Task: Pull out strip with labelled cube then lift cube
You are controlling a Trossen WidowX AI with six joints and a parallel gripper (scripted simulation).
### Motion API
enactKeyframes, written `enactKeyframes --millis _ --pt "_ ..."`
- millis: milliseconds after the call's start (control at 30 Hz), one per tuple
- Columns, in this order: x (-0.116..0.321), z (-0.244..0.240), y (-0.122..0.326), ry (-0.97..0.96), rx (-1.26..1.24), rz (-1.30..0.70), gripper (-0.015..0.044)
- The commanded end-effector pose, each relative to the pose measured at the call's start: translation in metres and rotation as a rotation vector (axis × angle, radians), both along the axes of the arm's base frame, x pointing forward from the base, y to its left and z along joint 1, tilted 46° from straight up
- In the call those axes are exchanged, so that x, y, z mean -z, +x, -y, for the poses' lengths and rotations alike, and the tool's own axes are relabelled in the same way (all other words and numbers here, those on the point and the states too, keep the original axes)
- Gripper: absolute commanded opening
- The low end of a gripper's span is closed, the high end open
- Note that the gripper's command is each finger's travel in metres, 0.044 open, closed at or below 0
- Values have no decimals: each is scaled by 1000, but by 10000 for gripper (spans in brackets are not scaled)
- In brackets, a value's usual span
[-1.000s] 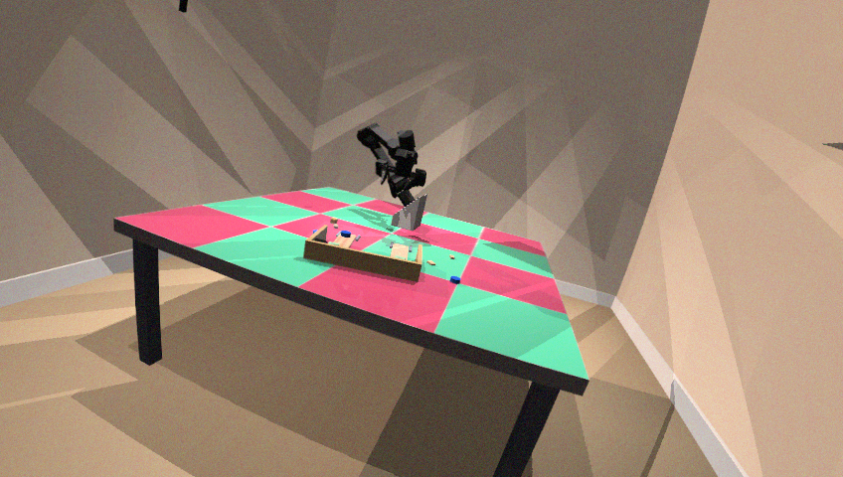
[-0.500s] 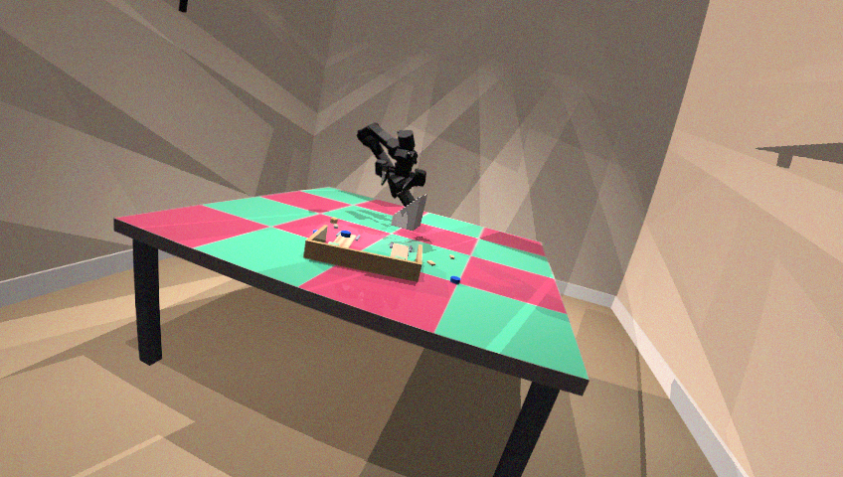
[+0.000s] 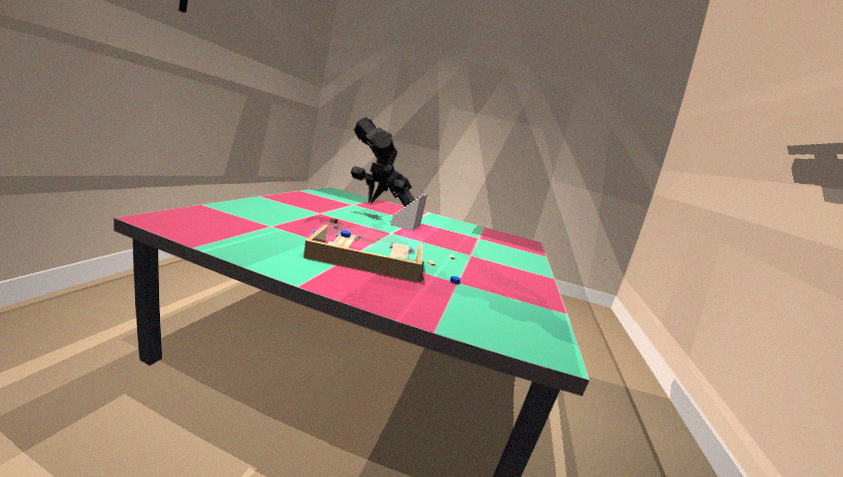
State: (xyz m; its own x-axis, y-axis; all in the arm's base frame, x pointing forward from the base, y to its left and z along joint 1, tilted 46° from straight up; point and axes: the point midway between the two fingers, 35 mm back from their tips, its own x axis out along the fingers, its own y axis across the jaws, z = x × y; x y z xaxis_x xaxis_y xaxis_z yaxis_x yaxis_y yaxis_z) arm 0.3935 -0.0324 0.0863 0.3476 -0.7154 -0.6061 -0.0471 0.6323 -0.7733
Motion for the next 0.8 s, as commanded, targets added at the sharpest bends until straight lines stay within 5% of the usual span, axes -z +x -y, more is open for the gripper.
enactKeyframes --millis 0,233,767 --pt "-1 38 7 16 114 -146 0" --pt "-7 91 1 55 276 -349 0" --pt "3 100 -2 57 280 -354 0"
